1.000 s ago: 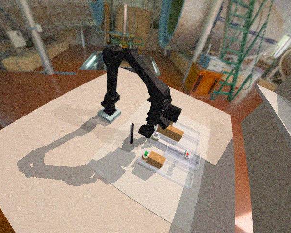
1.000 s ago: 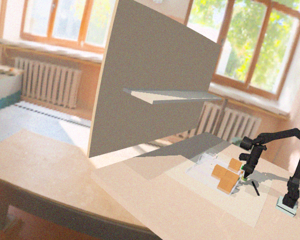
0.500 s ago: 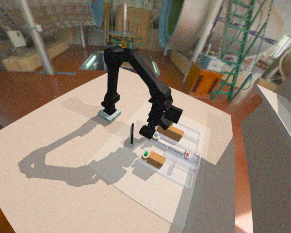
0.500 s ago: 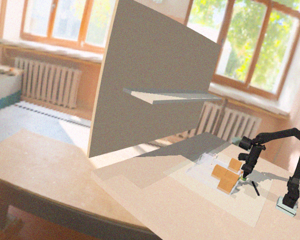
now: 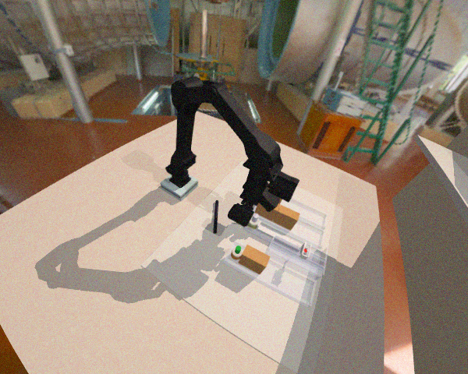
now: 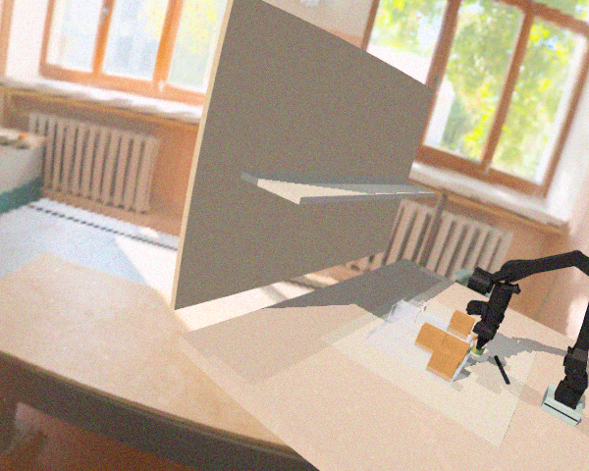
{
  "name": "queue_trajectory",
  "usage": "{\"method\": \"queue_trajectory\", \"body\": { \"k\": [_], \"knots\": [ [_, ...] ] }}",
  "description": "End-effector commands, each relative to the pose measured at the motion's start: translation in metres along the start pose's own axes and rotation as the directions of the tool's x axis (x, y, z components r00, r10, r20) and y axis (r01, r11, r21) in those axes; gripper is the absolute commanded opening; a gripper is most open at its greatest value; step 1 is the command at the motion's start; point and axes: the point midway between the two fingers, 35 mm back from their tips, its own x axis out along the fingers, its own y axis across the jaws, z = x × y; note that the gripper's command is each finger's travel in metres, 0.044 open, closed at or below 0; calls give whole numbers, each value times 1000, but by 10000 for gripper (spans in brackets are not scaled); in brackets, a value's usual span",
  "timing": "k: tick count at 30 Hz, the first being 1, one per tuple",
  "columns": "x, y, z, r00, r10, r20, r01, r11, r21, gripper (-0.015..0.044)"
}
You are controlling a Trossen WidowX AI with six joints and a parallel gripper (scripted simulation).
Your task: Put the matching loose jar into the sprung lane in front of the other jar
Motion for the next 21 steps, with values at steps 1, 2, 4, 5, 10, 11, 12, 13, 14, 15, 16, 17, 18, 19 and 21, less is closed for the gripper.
{"method": "queue_trajectory", "body": {
  "k": [1,2,4,5,10,11,12,13,14,15,16,17,18,19,21],
  "knots": [
    [-4,1,10,1000,3,29,-3,1000,-5,0],
    [-4,1,11,1000,3,29,-3,1000,-5,0],
    [-4,1,12,1000,3,30,-3,1000,-5,0],
    [-4,1,12,1000,3,30,-3,1000,-5,0],
    [-4,1,14,1000,3,30,-3,1000,-5,0],
    [-5,1,15,1000,3,30,-3,1000,-5,0],
    [-5,1,15,1000,3,30,-3,1000,-5,0],
    [-5,1,16,1000,3,30,-3,1000,-5,0],
    [-5,1,16,1000,3,30,-3,1000,-5,0],
    [-5,1,16,1000,3,30,-3,1000,-5,0],
    [-5,1,17,1000,3,30,-3,1000,-5,0],
    [-5,1,17,1000,3,30,-3,1000,-5,0],
    [-5,1,18,1000,3,30,-3,1000,-5,0],
    [-5,1,18,1000,3,30,-3,1000,-5,0],
    [-5,1,19,1000,3,30,-3,1000,-5,0]
  ]
}}
